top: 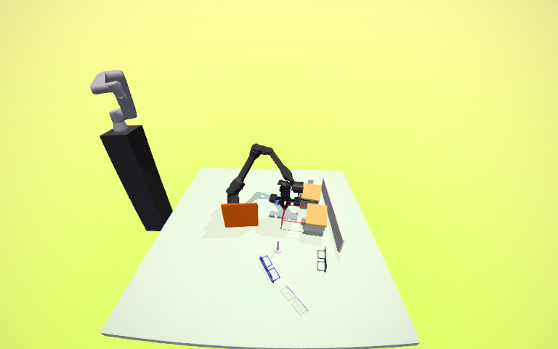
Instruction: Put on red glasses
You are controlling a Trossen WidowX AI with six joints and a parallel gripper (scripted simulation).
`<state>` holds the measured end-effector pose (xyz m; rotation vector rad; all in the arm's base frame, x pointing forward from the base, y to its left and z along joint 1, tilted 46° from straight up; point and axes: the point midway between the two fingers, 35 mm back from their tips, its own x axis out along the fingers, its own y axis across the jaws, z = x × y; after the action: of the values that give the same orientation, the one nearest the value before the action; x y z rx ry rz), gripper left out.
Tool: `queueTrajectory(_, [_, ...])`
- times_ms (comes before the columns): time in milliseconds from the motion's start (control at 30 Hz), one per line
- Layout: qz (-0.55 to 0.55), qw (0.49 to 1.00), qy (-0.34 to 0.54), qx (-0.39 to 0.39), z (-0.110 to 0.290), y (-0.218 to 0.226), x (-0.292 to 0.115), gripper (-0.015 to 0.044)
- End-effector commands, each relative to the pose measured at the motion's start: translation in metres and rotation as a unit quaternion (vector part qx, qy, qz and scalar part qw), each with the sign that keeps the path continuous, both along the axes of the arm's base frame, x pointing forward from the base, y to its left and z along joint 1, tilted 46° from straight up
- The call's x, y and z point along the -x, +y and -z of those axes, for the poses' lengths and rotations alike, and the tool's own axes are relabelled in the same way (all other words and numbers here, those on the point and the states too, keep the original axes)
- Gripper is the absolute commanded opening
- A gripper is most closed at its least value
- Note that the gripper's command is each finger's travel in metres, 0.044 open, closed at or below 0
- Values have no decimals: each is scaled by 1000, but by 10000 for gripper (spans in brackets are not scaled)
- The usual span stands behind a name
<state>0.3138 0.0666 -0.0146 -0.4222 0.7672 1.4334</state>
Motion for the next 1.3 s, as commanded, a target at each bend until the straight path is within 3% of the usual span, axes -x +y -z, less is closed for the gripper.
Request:
queueTrajectory(0, [-1, 1000, -1, -3, 1, 0, -6, 0])
queueTrajectory(1267, [-1, 1000, -3, -2, 9, -8, -63, 0])
